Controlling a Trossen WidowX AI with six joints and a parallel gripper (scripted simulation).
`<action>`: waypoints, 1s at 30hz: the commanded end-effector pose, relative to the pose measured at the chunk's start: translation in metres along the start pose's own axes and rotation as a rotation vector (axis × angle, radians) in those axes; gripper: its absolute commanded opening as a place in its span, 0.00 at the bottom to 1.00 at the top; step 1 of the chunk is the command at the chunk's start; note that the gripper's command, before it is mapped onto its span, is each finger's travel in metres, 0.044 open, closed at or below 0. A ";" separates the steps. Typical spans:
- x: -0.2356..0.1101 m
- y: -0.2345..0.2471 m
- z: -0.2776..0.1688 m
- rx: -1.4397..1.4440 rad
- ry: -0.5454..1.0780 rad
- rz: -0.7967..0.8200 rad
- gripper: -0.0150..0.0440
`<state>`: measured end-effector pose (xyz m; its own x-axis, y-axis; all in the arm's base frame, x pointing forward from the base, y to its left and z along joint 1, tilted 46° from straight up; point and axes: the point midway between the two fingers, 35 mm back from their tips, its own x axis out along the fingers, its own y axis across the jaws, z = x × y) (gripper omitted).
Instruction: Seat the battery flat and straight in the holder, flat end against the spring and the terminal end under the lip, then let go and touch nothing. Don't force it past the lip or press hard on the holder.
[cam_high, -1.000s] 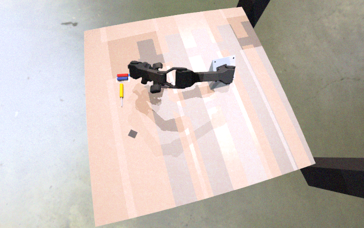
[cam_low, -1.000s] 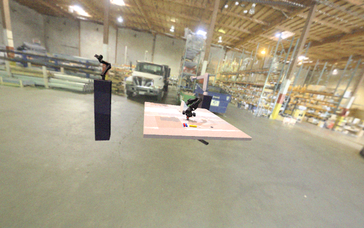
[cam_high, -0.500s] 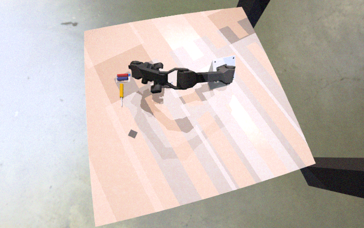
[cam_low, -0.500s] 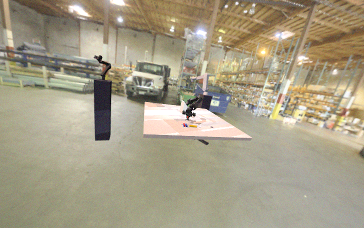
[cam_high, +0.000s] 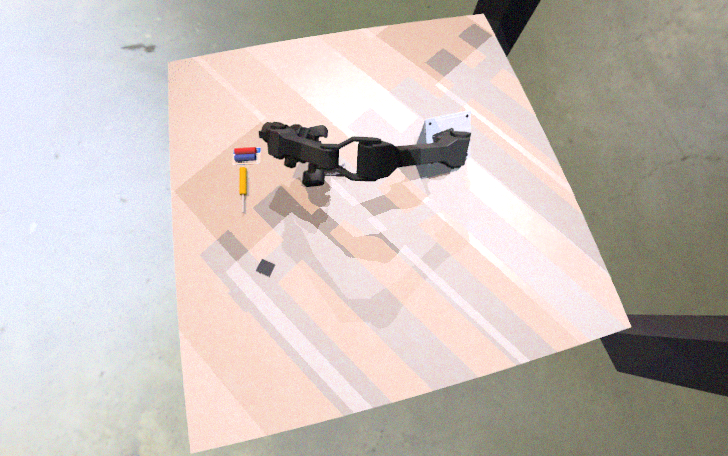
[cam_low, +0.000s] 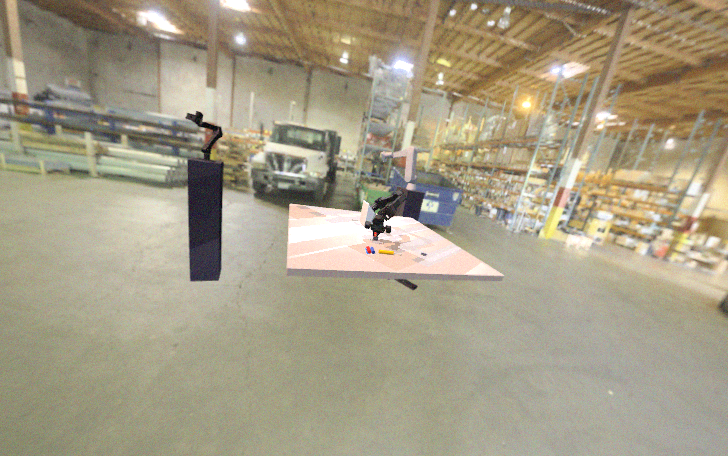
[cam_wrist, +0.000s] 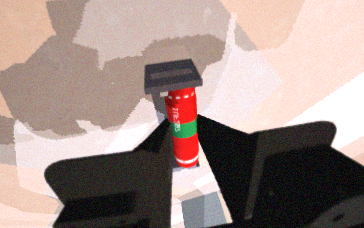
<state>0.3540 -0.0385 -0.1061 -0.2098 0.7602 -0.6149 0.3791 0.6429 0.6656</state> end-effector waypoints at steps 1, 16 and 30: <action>0.000 0.000 0.004 -0.006 -0.028 -0.002 0.36; 0.002 0.000 0.003 -0.005 -0.077 -0.007 0.36; 0.004 0.001 0.001 -0.004 -0.121 -0.009 0.36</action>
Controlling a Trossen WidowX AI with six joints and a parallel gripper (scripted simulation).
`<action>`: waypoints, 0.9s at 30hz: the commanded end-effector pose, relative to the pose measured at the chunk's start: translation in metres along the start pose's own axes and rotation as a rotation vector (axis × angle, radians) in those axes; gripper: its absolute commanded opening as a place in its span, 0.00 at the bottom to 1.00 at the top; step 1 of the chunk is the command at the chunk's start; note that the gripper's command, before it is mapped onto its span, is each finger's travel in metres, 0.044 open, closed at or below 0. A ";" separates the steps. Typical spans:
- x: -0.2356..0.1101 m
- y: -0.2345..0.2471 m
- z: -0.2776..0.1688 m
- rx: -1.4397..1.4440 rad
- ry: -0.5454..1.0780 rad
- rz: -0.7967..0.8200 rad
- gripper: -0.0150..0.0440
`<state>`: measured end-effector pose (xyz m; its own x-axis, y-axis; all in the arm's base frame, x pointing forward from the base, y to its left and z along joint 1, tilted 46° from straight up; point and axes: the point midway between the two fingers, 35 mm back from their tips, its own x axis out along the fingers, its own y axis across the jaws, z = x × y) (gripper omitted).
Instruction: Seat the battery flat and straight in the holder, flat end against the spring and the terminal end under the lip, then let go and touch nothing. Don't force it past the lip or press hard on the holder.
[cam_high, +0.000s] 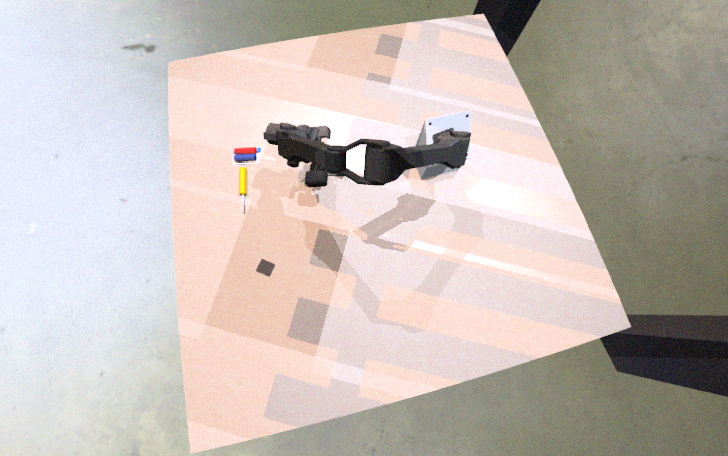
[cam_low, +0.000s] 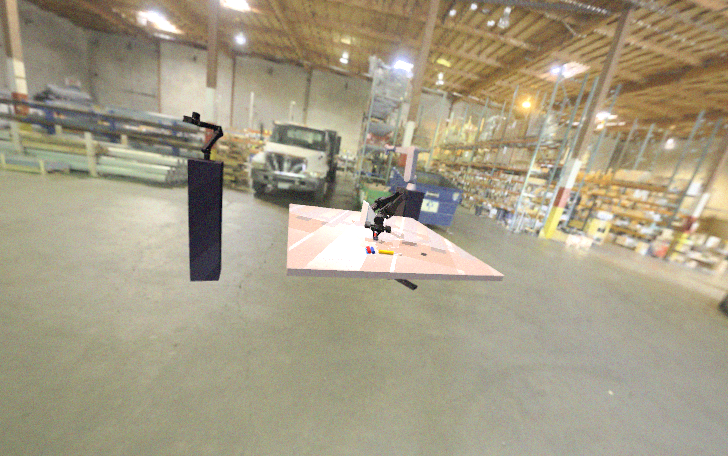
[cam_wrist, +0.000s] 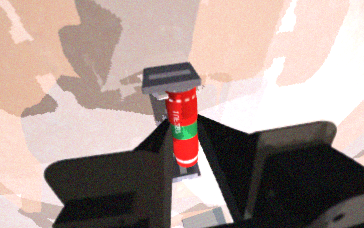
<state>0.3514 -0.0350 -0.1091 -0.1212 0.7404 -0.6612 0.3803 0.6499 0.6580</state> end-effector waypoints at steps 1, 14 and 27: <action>0.000 0.001 0.002 -0.006 -0.022 0.001 0.36; 0.002 0.003 -0.001 -0.006 -0.061 -0.002 0.36; 0.003 0.004 -0.004 -0.006 -0.103 -0.004 0.36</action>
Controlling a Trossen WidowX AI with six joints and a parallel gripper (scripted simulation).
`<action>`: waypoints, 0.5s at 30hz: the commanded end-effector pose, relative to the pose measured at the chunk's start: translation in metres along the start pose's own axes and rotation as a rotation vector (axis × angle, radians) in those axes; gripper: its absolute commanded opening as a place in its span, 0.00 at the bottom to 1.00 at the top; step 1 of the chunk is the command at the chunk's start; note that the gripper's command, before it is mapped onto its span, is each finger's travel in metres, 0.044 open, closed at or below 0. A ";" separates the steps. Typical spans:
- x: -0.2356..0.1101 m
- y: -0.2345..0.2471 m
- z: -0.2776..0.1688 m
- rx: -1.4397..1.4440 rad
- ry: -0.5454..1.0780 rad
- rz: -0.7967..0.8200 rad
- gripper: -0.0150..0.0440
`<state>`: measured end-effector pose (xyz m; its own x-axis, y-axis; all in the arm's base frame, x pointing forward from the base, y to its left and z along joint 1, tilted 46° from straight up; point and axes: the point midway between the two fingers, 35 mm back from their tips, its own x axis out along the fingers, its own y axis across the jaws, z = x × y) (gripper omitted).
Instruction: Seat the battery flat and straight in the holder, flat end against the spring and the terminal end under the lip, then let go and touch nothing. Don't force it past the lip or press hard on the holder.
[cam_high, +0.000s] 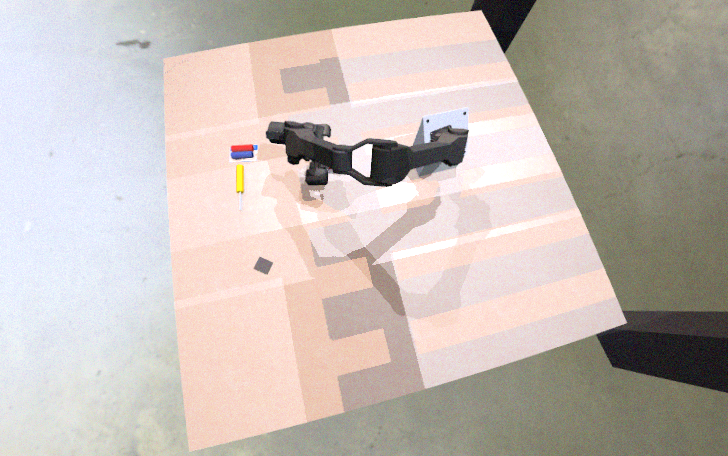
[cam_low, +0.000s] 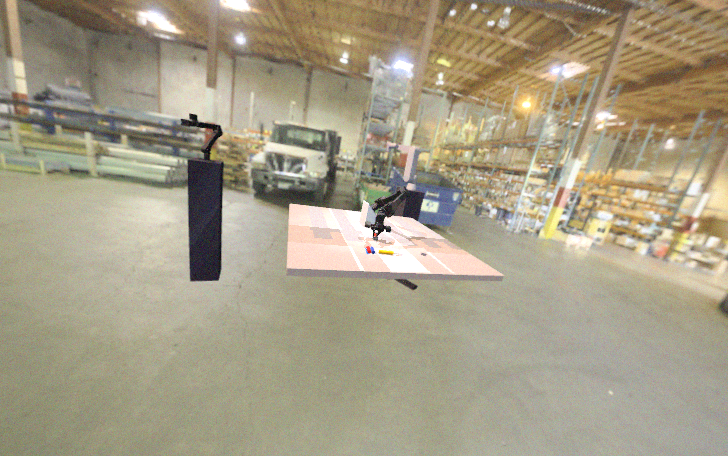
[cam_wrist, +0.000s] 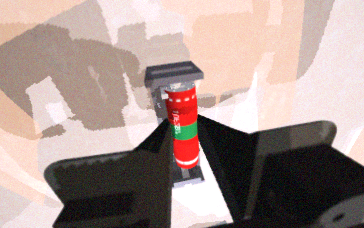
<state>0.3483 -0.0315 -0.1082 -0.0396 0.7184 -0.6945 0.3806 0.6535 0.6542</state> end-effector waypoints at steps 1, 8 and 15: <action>0.001 0.002 0.000 -0.006 -0.015 0.001 0.36; 0.001 0.003 -0.002 -0.006 -0.038 0.000 0.36; 0.002 0.003 -0.004 -0.006 -0.044 -0.001 0.36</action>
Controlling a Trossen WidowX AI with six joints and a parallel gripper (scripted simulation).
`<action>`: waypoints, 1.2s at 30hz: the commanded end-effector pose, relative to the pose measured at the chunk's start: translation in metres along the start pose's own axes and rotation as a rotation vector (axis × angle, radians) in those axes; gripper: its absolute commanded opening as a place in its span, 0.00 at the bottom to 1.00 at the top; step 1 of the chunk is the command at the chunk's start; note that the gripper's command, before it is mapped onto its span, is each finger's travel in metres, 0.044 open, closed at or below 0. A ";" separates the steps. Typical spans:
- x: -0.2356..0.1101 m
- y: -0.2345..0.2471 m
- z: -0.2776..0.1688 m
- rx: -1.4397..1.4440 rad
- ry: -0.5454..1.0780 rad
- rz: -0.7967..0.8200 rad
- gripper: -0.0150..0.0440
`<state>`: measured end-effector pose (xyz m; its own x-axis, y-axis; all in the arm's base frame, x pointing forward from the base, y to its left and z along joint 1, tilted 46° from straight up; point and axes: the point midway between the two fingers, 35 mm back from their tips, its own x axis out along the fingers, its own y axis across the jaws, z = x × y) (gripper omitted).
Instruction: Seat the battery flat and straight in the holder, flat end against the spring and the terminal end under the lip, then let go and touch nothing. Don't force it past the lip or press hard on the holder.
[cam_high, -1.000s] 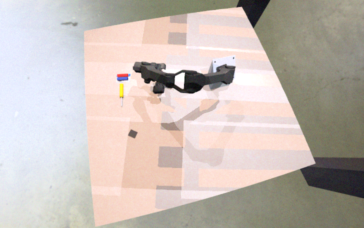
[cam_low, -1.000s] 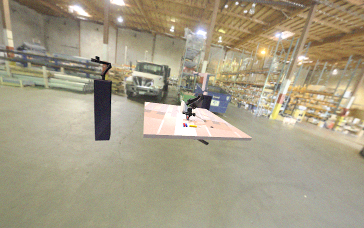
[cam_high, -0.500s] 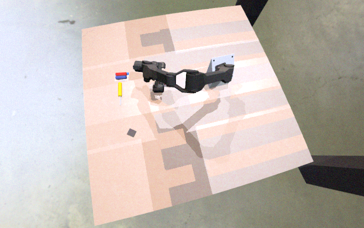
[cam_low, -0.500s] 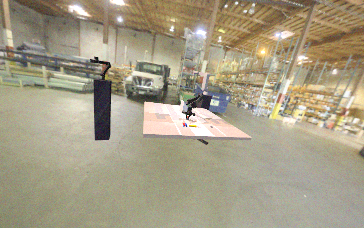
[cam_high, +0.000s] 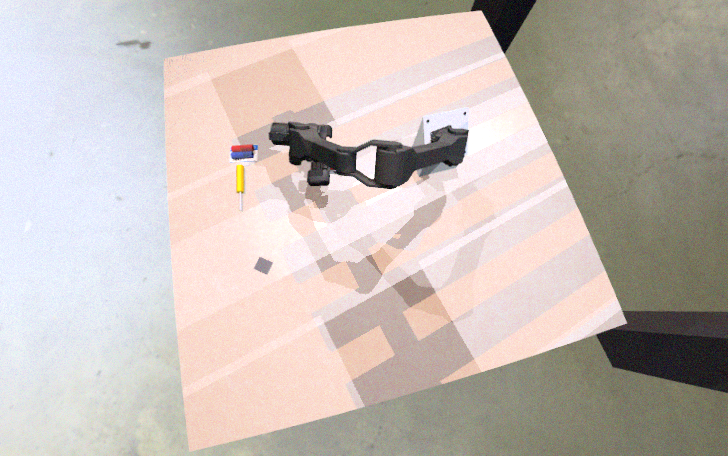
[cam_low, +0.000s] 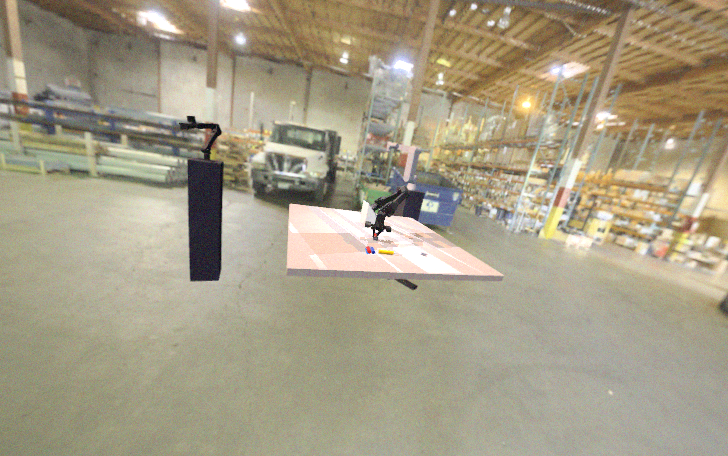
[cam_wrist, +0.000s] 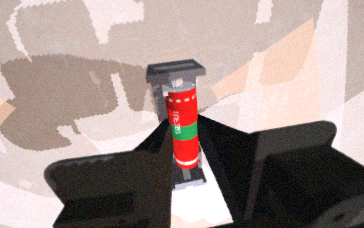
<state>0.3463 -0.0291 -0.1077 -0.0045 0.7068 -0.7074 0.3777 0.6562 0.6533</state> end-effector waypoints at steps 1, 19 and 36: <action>0.000 0.002 -0.002 -0.003 -0.006 0.002 0.36; 0.002 0.002 -0.011 -0.002 -0.018 0.000 0.36; 0.002 0.002 -0.014 -0.002 -0.022 -0.002 0.36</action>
<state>0.3344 -0.0231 -0.1041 0.0162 0.6991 -0.7148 0.3727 0.6592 0.6532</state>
